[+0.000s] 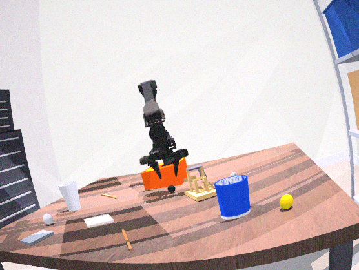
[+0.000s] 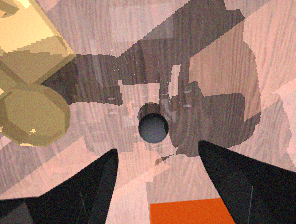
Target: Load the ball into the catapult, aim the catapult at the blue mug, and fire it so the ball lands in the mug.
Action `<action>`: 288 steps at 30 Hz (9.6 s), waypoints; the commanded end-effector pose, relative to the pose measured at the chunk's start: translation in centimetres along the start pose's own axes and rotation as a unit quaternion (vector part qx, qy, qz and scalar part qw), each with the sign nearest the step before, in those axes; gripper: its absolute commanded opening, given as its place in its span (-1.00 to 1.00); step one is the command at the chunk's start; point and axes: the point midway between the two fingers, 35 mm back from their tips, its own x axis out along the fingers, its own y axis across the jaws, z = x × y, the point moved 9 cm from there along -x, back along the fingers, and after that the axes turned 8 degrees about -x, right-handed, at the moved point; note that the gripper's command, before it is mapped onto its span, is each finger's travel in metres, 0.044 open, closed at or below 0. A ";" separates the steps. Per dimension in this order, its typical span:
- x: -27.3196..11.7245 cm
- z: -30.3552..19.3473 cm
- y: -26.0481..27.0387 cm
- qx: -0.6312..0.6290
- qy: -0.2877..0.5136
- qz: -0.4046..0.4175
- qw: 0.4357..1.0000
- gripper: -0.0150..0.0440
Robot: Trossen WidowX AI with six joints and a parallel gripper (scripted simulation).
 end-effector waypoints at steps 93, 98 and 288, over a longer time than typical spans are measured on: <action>-5.9 4.5 4.3 -0.127 0.086 -0.007 0.988 -0.49; -5.2 5.5 5.8 -0.160 0.107 -0.009 0.981 -0.49; -5.4 6.4 22.5 -0.708 0.106 -0.229 0.660 -0.49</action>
